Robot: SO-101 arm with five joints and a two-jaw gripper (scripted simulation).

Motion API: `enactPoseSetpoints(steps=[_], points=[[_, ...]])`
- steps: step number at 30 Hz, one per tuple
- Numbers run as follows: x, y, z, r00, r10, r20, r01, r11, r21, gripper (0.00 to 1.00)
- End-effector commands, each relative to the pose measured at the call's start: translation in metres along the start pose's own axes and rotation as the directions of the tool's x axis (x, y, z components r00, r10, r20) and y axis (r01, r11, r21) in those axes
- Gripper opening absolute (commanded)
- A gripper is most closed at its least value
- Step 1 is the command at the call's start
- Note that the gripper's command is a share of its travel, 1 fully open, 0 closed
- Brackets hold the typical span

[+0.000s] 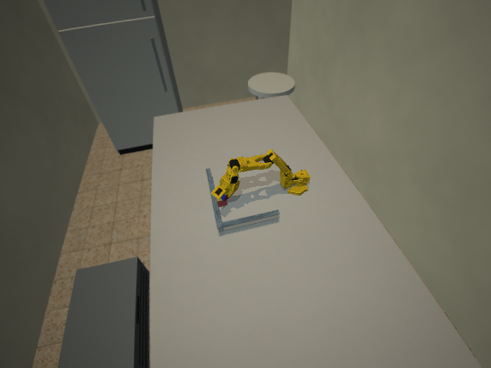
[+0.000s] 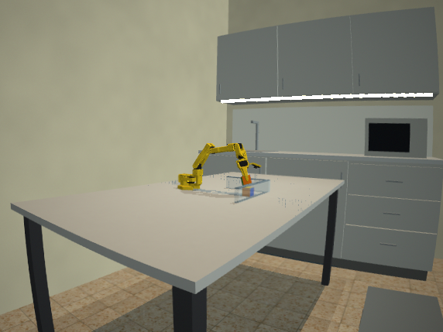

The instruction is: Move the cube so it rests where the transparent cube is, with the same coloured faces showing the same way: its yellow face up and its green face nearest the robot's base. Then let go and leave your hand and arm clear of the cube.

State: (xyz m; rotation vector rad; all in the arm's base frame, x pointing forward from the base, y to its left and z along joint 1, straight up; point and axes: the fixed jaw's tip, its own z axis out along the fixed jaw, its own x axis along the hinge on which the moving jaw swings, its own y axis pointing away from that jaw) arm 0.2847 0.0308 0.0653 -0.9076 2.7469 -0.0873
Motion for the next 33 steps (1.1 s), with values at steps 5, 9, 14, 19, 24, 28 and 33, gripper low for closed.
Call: enactPoseSetpoints(steps=[5,9,14,19,24,28,33], points=[[-0.01,-0.008,-0.0146,0.993,0.089,0.078,-0.092,0.995,0.04,0.22],[-0.0108,-0.009,-0.0145,0.988,0.131,0.083,-0.134,0.99,0.039,0.22],[-0.0114,-0.0097,-0.0144,0.983,0.161,0.087,-0.164,0.986,0.038,0.22],[-0.0124,-0.0109,-0.0143,0.974,0.208,0.093,-0.212,0.976,0.036,0.22],[-0.0132,-0.012,-0.0141,0.962,0.253,0.099,-0.257,0.966,0.034,0.22],[-0.0136,-0.0125,-0.0141,0.957,0.27,0.102,-0.274,0.961,0.033,0.22],[-0.0144,-0.0135,-0.014,0.945,0.31,0.107,-0.315,0.949,0.031,0.22]])
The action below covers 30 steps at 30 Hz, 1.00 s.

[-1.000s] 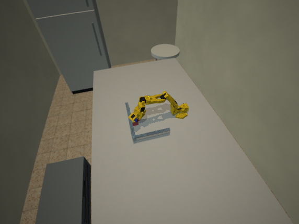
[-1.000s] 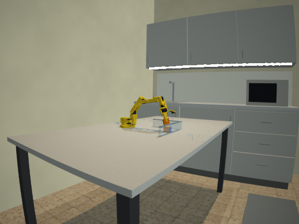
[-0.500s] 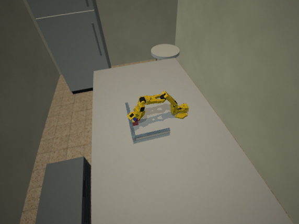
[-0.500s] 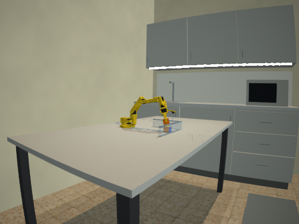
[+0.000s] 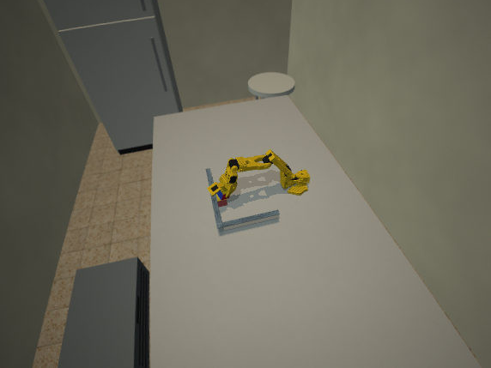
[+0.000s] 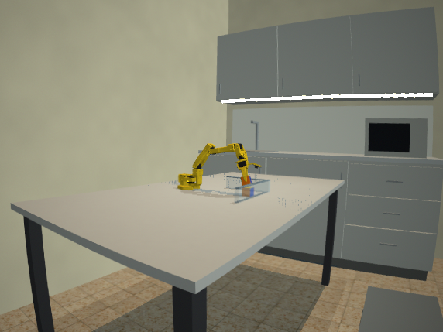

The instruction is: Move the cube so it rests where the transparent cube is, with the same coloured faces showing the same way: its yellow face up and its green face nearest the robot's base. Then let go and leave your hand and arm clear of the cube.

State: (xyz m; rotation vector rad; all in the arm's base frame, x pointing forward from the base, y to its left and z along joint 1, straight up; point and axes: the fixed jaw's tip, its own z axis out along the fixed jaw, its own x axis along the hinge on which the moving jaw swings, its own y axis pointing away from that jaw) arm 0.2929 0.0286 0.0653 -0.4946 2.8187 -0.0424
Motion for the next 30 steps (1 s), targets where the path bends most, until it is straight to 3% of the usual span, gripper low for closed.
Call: enactPoseSetpoints(steps=[1,30], points=[[-0.0114,-0.0044,-0.0156,0.996,0.036,0.083,-0.038,0.999,0.021,0.22],[-0.0156,-0.0077,-0.0151,0.974,0.201,0.103,-0.204,0.979,0.011,0.22]])
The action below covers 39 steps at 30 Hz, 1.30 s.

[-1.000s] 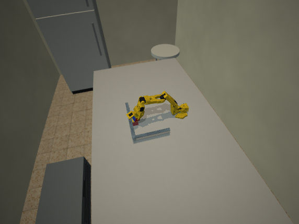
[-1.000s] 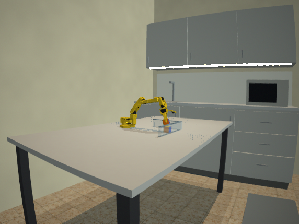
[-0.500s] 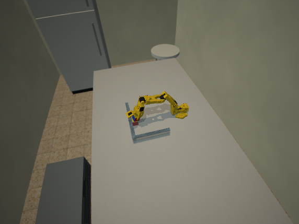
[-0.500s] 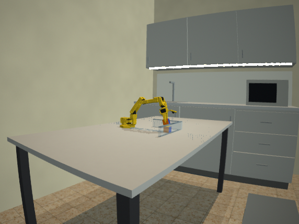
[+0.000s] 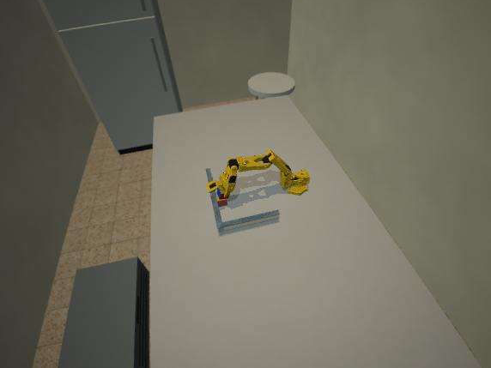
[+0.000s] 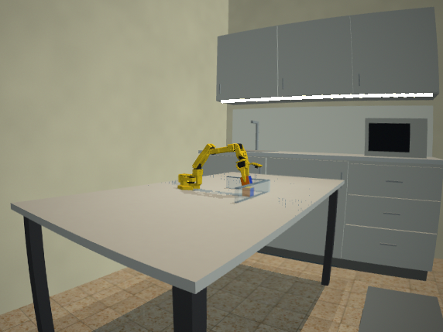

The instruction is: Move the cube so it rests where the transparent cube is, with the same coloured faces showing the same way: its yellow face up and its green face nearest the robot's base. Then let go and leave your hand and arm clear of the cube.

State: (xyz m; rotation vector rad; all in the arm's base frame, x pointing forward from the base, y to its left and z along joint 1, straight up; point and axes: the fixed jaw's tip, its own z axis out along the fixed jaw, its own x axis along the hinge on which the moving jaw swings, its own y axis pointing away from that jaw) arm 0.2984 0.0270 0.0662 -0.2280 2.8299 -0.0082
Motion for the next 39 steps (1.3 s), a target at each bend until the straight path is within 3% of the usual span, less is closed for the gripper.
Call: enactPoseSetpoints(steps=[1,39], points=[[-0.0121,-0.0023,-0.0155,0.996,0.023,0.082,-0.024,1.0,0.007,0.22],[-0.0153,-0.0042,-0.0152,0.986,0.139,0.095,-0.139,0.99,-0.002,0.22]])
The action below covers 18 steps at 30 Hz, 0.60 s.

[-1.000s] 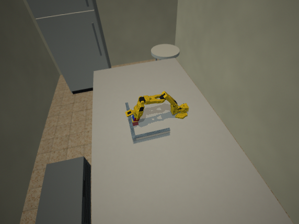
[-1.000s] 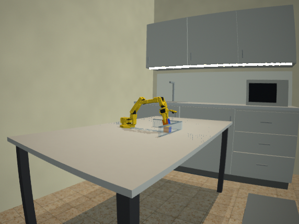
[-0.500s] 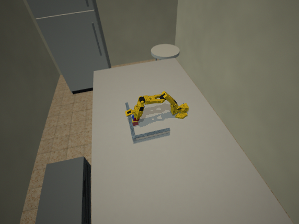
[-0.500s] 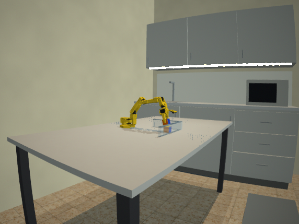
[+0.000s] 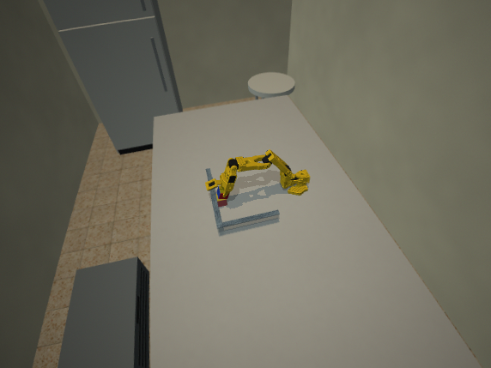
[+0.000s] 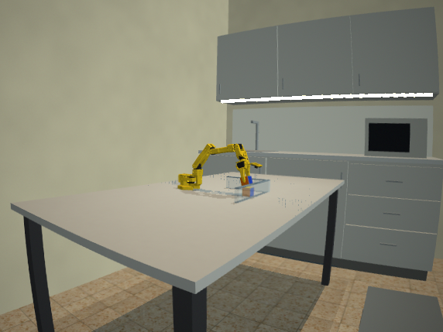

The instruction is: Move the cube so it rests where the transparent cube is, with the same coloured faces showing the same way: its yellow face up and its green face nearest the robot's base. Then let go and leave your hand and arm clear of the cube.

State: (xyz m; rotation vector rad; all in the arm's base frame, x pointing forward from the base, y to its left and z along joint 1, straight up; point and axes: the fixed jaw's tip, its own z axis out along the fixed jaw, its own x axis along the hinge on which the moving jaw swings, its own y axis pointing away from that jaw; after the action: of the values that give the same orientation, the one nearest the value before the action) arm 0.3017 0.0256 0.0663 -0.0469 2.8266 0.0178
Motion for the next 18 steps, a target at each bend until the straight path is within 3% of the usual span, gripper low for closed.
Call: enactPoseSetpoints(steps=[1,18], points=[[-0.0128,-0.0008,-0.0158,0.996,0.014,0.083,-0.014,1.0,-0.003,0.22],[-0.0133,-0.0011,-0.0158,0.996,0.032,0.085,-0.031,0.999,-0.004,0.22]])
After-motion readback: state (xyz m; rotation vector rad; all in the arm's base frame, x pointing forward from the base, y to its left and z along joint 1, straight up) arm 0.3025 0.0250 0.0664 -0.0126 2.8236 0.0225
